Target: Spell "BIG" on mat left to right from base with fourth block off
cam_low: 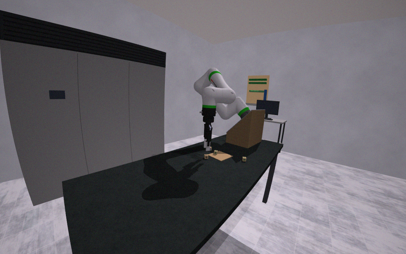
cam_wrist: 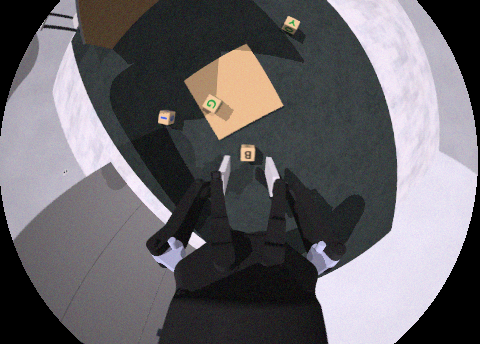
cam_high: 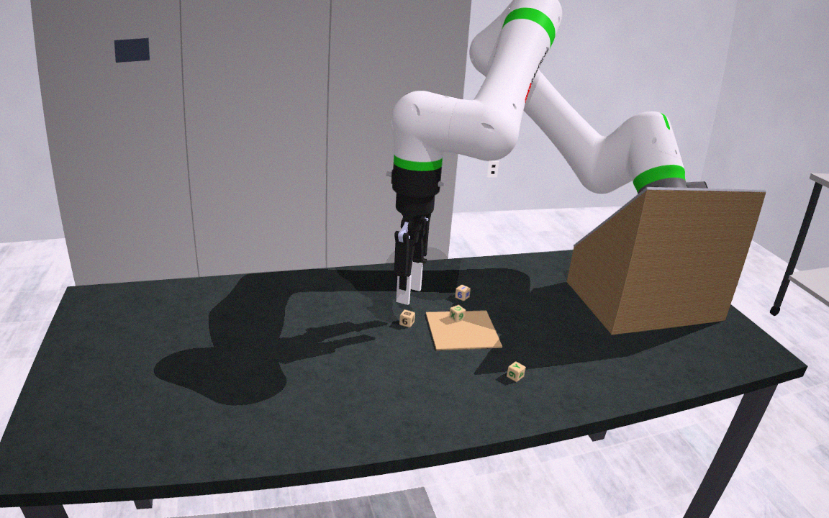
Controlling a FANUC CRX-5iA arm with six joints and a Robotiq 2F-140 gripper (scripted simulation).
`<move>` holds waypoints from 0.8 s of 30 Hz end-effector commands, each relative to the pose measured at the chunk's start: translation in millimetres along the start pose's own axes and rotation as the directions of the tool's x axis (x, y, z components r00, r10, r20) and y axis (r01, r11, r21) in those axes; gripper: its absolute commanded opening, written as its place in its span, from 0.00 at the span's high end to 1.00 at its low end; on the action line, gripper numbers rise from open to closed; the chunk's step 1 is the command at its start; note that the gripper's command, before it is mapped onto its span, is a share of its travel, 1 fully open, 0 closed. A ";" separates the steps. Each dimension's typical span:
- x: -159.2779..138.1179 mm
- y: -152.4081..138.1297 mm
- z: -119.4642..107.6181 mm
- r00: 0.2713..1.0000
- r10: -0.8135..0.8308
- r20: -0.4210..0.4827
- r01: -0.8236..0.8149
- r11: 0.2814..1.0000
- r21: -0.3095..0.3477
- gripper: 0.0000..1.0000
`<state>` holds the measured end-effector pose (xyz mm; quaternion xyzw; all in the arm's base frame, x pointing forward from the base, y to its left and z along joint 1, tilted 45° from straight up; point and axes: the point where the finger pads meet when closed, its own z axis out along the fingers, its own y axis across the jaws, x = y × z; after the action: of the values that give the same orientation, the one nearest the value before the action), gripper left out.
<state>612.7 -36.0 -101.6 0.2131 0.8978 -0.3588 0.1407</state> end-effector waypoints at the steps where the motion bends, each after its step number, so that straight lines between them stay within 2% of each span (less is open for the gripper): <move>1: -0.1 0.2 5.5 1.000 0.000 0.000 0.000 1.000 0.000 0.63; 24: 0.0 0.3 32.0 1.000 0.000 0.000 0.000 1.000 0.000 0.63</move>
<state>615.7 -57.2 -122.9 0.2131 0.8978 -0.3588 0.1408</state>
